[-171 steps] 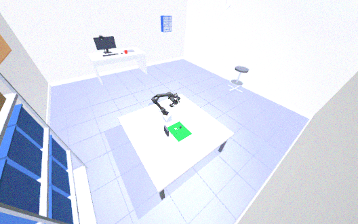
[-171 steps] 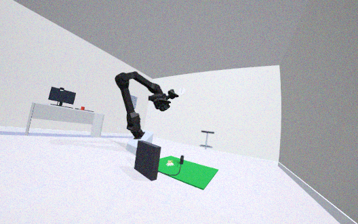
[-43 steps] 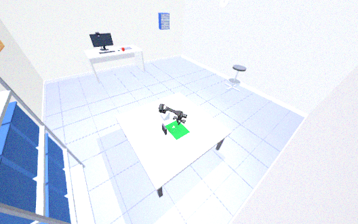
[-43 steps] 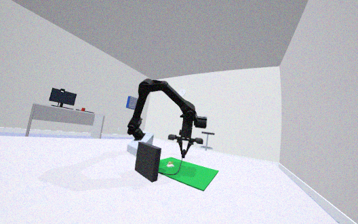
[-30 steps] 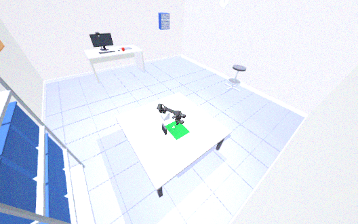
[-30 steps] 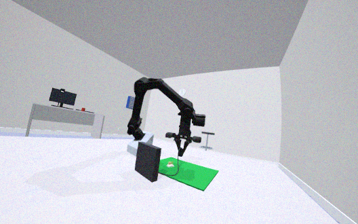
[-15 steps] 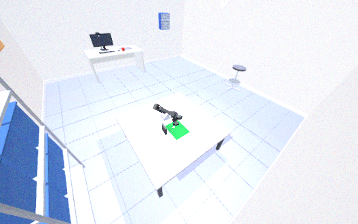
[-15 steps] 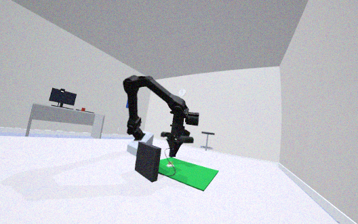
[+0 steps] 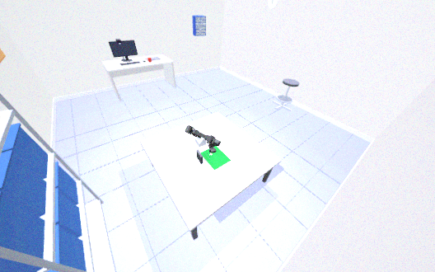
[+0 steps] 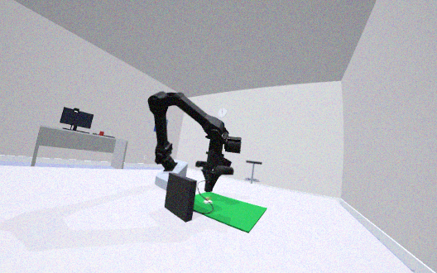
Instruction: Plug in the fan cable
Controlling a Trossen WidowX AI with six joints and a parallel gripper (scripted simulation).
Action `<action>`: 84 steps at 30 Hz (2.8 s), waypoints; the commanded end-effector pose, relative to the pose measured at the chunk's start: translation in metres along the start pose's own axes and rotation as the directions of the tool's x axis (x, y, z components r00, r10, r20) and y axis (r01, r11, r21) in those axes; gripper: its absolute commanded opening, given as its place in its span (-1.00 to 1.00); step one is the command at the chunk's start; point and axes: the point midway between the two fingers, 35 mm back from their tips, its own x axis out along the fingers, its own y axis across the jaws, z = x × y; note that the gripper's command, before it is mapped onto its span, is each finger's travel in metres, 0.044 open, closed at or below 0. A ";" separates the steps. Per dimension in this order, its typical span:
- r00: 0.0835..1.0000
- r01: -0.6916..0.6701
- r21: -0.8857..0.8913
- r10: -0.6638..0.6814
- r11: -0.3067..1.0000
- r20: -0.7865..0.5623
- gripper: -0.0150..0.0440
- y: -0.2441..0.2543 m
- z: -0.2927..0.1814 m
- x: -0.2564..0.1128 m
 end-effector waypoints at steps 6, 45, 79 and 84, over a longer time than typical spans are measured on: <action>1.000 0.005 0.010 -0.004 1.000 -0.002 -0.49 -0.001 0.002 -0.002; 1.000 0.005 0.000 -0.005 1.000 -0.003 -0.49 -0.001 0.005 0.020; 1.000 0.005 -0.001 -0.005 1.000 -0.003 -0.49 -0.001 0.005 0.024; 1.000 0.005 -0.001 -0.005 1.000 -0.003 -0.49 -0.001 0.005 0.025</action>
